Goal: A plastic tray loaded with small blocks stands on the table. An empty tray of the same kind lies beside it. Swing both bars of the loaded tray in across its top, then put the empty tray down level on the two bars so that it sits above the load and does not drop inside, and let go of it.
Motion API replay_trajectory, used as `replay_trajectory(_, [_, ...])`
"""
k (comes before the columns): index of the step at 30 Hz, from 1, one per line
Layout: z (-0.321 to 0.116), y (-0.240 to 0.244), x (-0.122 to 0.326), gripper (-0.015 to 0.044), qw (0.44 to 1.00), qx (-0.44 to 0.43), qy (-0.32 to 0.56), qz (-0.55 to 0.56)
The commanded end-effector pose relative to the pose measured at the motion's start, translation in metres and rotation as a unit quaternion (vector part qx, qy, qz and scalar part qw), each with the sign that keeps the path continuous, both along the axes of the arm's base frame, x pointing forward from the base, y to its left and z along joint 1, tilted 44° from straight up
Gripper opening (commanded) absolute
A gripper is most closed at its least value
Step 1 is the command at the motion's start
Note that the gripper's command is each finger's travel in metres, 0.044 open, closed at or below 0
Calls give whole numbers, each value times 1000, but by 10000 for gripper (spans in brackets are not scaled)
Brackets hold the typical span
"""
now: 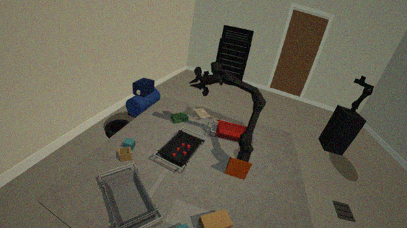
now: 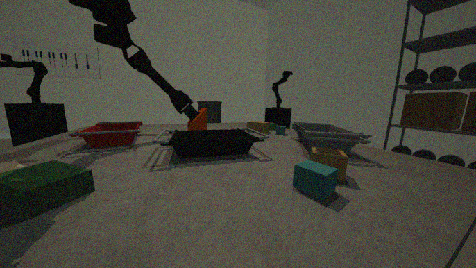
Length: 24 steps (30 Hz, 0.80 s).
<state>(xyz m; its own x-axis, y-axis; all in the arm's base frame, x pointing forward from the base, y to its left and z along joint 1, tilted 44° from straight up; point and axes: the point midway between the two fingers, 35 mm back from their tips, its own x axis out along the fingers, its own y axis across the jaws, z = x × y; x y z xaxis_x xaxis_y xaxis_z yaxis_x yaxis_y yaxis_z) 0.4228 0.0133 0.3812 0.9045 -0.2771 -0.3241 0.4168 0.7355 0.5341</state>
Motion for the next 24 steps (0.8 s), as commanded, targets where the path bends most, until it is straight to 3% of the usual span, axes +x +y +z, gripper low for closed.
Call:
replay_trajectory(1, [-56, -19, 10, 80, 989, -81, 126, -19])
replay_trajectory(8, [-148, -54, 2, 80, 905, -216, 366, -10])
replay_trajectory(15, [-227, -95, -35, 80, 706, -329, 624, 63])
replay_trajectory(17, [-232, -98, -39, 80, 684, -336, 644, 73])
replay_trajectory(24, [-234, -100, -39, 80, 684, -336, 644, 73])
